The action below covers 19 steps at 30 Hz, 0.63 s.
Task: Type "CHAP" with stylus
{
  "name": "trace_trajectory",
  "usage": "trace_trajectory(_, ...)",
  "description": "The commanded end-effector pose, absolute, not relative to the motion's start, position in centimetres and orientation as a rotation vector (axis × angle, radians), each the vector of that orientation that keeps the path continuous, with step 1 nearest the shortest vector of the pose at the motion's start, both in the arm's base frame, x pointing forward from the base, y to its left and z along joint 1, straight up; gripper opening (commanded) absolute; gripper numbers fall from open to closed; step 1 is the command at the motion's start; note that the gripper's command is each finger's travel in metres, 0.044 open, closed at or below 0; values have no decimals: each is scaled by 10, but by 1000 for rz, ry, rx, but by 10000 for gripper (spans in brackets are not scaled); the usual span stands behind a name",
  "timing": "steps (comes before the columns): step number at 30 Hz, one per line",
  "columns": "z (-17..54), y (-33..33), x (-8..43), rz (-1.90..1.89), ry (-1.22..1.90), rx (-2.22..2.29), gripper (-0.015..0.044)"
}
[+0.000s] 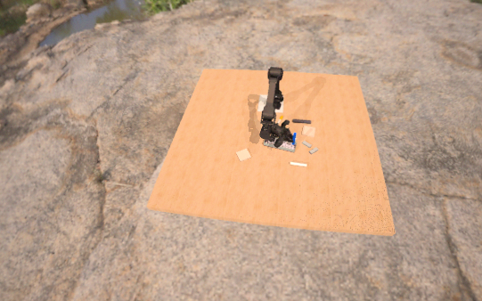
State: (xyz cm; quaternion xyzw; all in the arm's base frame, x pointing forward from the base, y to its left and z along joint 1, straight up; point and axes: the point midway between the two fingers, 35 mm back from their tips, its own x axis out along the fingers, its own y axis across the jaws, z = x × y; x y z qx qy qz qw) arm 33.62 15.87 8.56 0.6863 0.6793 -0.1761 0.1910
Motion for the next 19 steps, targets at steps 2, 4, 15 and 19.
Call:
trace_trajectory(2,107,159,337,-492,1907,1931,81)
trace_trajectory(4,117,159,336,-492,1907,1931,81)
trace_trajectory(15,118,159,336,-487,1904,1927,81)
trace_trajectory(19,118,159,336,-487,1904,1927,81)
